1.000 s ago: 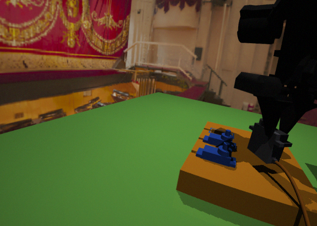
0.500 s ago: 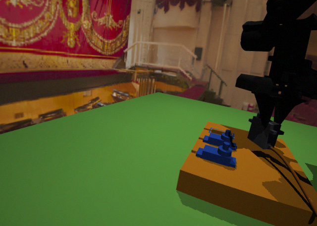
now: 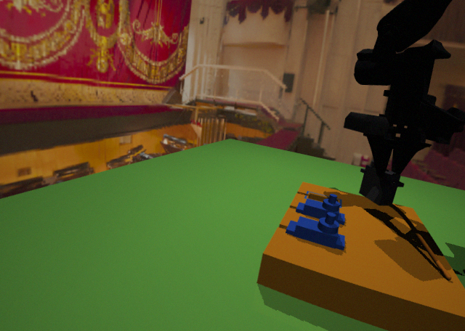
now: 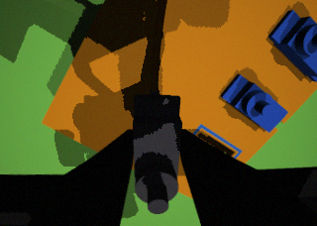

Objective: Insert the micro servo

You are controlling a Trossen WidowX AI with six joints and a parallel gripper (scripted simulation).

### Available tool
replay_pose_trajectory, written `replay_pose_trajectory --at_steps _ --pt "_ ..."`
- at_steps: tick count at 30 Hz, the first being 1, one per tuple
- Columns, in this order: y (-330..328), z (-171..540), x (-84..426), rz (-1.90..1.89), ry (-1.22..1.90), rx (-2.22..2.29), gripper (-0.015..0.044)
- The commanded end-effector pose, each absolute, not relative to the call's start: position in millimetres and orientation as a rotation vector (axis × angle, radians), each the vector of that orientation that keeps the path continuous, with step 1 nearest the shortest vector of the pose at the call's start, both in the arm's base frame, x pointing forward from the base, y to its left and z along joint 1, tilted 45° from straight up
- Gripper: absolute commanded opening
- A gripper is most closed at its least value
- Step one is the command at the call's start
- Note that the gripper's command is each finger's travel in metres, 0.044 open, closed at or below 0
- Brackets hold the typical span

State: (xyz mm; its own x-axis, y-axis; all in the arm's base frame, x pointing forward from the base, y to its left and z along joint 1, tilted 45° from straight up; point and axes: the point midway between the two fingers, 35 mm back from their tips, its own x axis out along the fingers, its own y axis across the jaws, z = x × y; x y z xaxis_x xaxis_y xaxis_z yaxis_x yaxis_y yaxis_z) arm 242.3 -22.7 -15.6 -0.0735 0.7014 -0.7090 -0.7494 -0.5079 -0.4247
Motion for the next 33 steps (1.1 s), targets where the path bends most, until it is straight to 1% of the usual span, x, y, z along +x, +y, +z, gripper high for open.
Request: replay_pose_trajectory --at_steps 1,7,33 --pt "-34.0 -23.4 246.8 1.771 0.062 -1.15 0.0" --pt "-34.0 -23.4 246.8 1.758 0.111 -1.109 0.0" --pt "-34.1 -23.4 246.8 1.448 0.804 -0.451 0.0"
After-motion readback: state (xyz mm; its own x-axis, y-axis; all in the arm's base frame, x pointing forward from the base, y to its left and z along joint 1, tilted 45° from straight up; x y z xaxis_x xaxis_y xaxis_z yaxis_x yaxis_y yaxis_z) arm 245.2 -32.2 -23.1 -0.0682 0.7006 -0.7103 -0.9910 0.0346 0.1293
